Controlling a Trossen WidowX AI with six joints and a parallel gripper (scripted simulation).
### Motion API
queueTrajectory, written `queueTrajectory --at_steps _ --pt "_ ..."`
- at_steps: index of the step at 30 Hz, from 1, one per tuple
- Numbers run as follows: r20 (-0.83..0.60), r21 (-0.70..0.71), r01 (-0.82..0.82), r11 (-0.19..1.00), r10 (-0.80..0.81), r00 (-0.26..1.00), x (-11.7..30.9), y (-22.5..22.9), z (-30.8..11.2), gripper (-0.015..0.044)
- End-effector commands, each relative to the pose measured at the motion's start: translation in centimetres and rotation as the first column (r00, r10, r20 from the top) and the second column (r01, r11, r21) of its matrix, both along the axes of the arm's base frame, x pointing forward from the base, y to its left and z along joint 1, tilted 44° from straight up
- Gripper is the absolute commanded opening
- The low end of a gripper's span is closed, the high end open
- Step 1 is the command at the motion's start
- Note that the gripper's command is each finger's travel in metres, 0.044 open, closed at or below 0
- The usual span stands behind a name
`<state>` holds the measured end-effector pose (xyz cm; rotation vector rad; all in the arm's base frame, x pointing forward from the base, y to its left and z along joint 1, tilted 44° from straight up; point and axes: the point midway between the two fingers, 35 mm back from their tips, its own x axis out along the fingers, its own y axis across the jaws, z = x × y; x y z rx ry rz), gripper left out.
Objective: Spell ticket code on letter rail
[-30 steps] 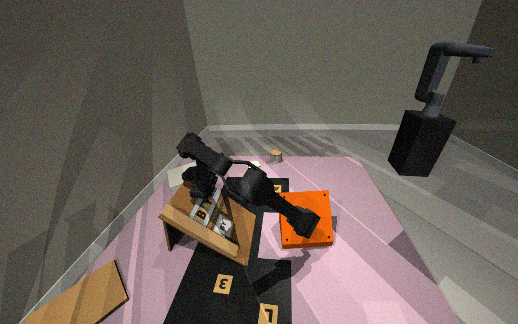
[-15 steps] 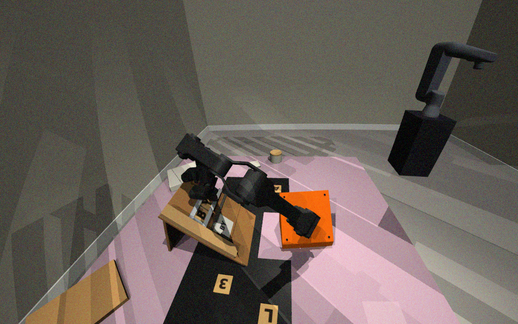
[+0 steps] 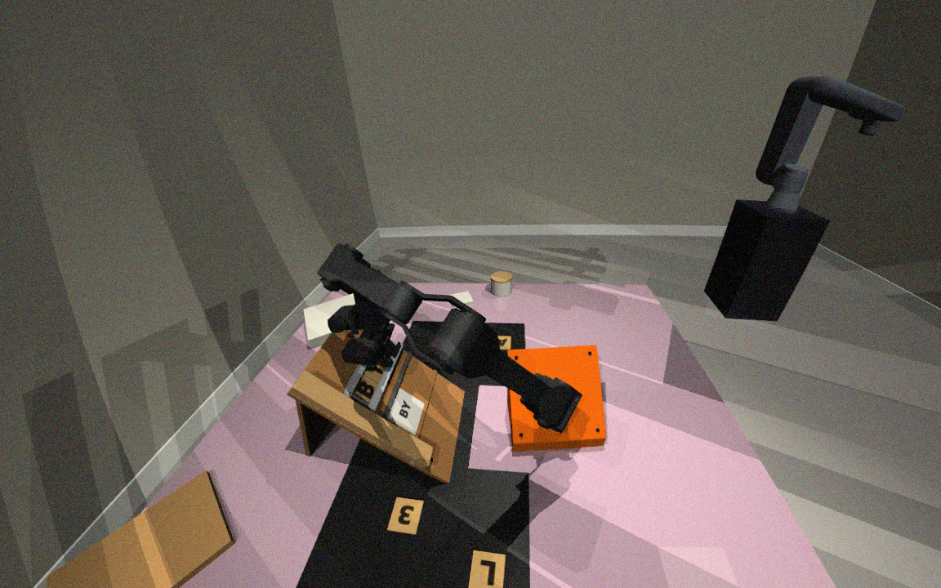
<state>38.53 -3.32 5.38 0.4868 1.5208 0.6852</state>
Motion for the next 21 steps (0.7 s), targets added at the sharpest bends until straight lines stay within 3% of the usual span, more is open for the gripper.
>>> queueTrajectory --at_steps 1,21 --pt "-0.002 0.004 0.001 1.000 -0.001 1.000 0.0 0.3 0.1 0.0000" --pt "-0.003 0.003 0.001 1.000 -0.001 1.000 -0.8 -0.7 0.9 0.0000"
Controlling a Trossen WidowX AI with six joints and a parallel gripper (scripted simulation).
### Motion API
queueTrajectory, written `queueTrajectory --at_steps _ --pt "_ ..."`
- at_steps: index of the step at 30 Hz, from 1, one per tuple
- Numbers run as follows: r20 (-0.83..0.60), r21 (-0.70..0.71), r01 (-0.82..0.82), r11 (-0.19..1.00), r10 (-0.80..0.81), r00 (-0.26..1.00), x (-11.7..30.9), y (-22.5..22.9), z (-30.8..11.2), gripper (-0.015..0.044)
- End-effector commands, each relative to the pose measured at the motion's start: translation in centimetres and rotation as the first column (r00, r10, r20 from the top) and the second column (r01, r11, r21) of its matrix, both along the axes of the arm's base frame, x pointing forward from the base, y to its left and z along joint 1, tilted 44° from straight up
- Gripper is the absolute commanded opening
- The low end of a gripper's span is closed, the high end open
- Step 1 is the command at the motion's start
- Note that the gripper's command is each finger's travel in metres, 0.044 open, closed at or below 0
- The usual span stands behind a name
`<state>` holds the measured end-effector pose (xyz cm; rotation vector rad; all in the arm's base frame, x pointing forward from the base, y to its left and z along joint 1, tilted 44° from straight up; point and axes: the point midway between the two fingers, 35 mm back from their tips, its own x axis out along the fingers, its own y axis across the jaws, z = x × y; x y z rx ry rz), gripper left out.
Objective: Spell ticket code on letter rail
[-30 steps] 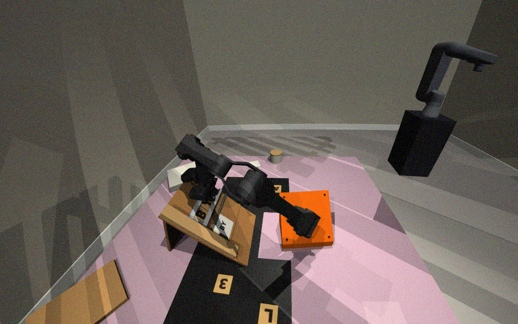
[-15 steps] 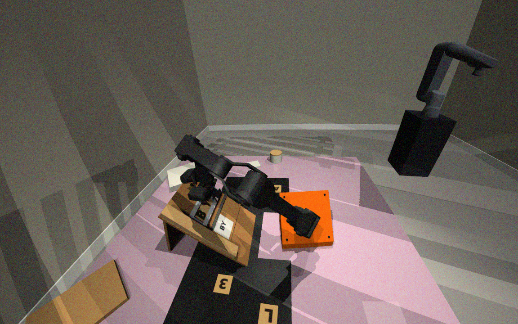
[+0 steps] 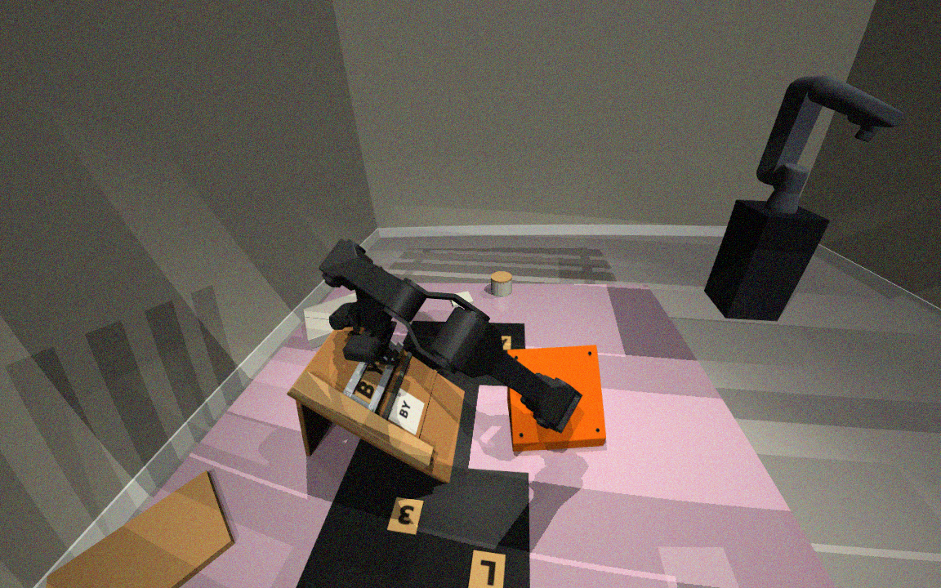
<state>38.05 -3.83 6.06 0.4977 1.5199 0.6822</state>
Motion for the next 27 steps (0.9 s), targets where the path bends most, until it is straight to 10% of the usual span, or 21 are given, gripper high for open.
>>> queueTrajectory --at_steps 1,13,27 --pt "0.001 -0.002 -0.007 1.000 0.007 1.000 -0.4 -0.3 0.3 0.0000" --pt "0.000 -0.002 -0.007 1.000 0.007 1.000 -1.4 -1.2 1.1 0.0000" --pt "0.398 0.150 0.389 0.909 -0.415 0.818 -7.9 -6.6 11.9 0.0368"
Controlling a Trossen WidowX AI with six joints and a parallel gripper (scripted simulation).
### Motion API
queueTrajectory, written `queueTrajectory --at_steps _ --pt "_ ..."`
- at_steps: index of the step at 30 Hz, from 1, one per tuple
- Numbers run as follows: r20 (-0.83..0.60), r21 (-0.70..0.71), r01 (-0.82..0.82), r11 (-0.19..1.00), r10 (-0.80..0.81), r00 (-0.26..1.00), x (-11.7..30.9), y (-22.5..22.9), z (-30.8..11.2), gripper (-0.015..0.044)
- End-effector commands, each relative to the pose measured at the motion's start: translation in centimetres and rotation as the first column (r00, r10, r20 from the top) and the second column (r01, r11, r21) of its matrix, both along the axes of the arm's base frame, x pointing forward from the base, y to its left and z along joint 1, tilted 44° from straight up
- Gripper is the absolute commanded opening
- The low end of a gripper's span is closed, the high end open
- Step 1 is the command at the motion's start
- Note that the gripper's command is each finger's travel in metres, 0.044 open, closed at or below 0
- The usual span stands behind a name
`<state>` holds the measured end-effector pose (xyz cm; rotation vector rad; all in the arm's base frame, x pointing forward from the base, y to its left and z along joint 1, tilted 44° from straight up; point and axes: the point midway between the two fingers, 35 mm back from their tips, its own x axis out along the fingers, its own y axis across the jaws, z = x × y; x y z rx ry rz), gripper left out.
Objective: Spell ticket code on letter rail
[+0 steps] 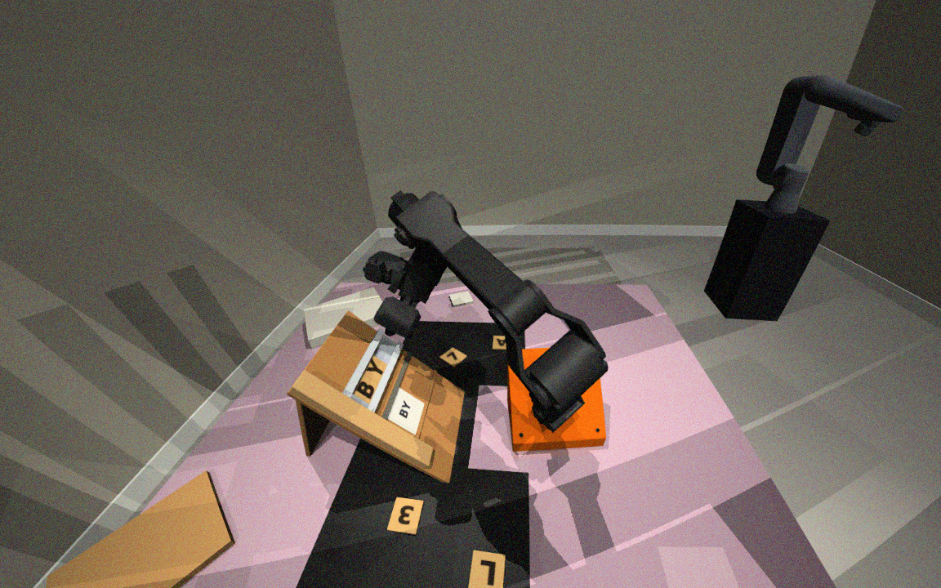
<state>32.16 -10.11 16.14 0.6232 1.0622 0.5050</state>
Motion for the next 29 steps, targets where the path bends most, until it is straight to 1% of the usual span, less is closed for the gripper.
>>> queueTrajectory --at_steps 1,3,29 --pt "0.119 0.021 0.107 0.994 -0.109 0.987 -2.59 -0.44 2.35 0.0394" --pt "0.141 0.023 0.126 0.992 -0.128 0.982 -3.05 -0.53 2.75 0.0440" --pt "0.141 0.023 0.126 0.992 -0.128 0.982 -3.05 -0.53 2.75 0.0440"
